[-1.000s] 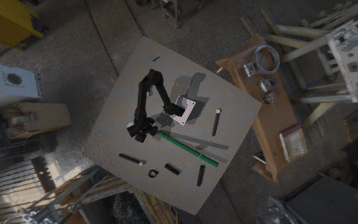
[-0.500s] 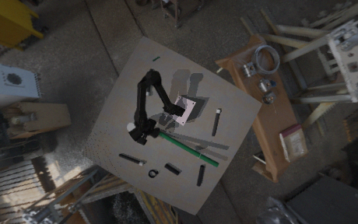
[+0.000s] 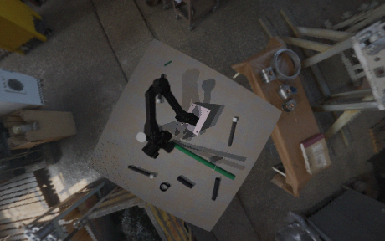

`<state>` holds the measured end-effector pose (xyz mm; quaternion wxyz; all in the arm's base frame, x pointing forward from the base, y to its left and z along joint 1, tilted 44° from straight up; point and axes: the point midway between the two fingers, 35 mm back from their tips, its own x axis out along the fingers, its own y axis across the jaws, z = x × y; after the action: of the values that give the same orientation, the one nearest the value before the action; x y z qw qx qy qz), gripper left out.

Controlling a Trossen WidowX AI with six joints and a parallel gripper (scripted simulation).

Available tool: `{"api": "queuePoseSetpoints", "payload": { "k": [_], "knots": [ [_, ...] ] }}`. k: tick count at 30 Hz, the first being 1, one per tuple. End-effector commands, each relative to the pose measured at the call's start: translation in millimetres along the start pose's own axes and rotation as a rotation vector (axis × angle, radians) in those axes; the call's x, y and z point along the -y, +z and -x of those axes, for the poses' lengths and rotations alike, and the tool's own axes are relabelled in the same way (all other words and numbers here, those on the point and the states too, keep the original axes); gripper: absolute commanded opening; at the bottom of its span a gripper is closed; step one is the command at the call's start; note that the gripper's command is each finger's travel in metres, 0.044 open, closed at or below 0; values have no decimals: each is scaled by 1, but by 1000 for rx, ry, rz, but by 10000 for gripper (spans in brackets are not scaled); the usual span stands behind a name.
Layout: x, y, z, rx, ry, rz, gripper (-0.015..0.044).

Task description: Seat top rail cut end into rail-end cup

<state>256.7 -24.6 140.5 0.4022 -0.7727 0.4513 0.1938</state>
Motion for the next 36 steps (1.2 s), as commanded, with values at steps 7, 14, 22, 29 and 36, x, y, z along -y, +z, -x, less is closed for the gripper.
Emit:
{"api": "queuePoseSetpoints", "payload": {
  "k": [7,14,22,29,36],
  "knots": [
    [7,53,26,0,50,-597,440],
    [8,86,50,-32,32,-938,440],
    [7,105,67,-46,-10,-1226,440],
    [5,119,81,-43,-54,-1470,440],
    [5,119,81,-43,-55,-1473,440]
  ]
}}
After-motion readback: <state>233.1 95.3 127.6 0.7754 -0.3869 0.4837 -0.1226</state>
